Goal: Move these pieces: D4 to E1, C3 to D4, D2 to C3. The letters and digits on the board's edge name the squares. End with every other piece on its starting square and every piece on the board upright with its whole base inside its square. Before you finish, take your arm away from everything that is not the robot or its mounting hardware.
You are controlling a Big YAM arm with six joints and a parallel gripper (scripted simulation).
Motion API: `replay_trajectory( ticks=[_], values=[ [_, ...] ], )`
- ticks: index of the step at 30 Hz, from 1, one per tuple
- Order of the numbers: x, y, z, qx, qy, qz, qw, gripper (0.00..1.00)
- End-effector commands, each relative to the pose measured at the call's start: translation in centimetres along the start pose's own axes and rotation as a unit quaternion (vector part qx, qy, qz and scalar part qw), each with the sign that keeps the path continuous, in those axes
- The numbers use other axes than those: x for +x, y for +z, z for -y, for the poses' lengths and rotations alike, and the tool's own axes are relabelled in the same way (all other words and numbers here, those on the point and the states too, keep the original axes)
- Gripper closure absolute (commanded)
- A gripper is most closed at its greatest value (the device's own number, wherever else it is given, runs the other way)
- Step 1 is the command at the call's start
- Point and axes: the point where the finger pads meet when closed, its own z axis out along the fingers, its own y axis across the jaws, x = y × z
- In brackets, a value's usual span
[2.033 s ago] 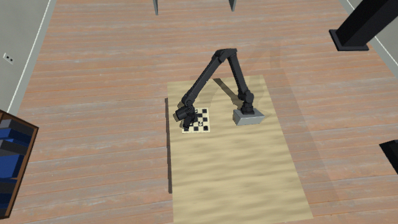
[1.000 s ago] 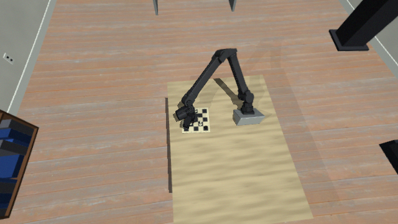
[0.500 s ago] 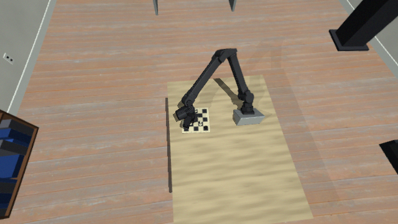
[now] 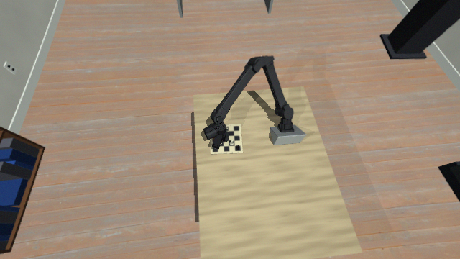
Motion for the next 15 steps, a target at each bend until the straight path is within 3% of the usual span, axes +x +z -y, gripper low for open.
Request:
replay_trajectory(
  ticks=[1,15],
  values=[
    [0.42,0.47,0.73,-0.001,0.007,0.001,1.000,0.68],
    [0.36,0.26,1.03,0.001,0.010,0.003,1.000,0.68]
  ],
)
